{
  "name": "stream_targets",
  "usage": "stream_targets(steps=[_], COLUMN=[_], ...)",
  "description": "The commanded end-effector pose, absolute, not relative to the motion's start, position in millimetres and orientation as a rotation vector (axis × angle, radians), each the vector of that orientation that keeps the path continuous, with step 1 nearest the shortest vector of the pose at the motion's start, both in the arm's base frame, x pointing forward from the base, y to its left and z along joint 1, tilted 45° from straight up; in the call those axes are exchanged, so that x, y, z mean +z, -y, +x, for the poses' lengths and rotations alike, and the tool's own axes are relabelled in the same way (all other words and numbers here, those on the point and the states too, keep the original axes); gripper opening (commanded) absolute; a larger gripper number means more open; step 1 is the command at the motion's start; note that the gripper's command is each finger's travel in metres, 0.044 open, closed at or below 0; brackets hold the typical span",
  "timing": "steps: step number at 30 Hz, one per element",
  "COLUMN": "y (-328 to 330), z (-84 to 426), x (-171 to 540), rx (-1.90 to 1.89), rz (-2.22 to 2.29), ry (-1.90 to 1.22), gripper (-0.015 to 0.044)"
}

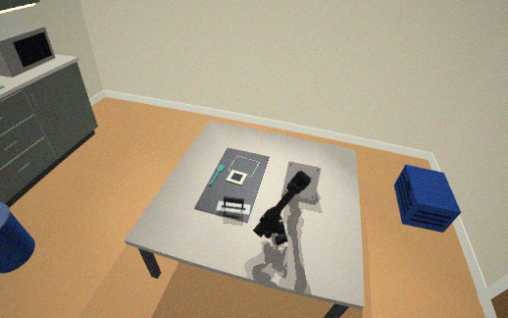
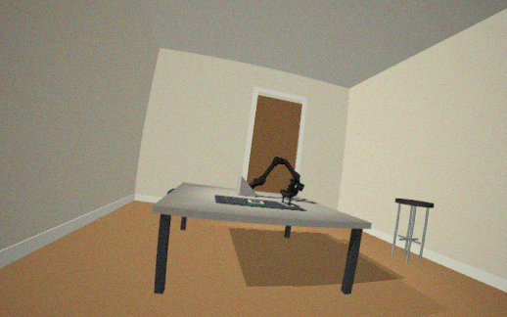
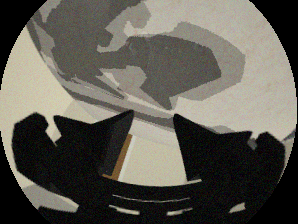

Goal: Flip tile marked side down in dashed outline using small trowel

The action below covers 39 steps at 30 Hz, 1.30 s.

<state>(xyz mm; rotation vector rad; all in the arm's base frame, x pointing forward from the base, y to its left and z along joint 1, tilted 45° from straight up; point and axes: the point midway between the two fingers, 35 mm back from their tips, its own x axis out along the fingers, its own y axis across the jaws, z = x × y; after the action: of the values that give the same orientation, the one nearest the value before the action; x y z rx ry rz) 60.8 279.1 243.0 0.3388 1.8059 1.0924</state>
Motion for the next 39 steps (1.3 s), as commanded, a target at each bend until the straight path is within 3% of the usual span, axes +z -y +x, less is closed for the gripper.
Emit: stream_targets(steps=[1,10,20,23,39], y=[-277,-219,-87,-65,-79], z=[109,249,356,365,368], x=[246,245,233,230,216], rx=[1.033,0.832,0.611,0.585,0.583], rz=[0.387,0.508,0.591,0.598,0.598], ry=[-1.727,-1.526,-1.364,-1.348,-1.346], gripper=[0.0270,0.0270,0.0270,0.0270,0.0270])
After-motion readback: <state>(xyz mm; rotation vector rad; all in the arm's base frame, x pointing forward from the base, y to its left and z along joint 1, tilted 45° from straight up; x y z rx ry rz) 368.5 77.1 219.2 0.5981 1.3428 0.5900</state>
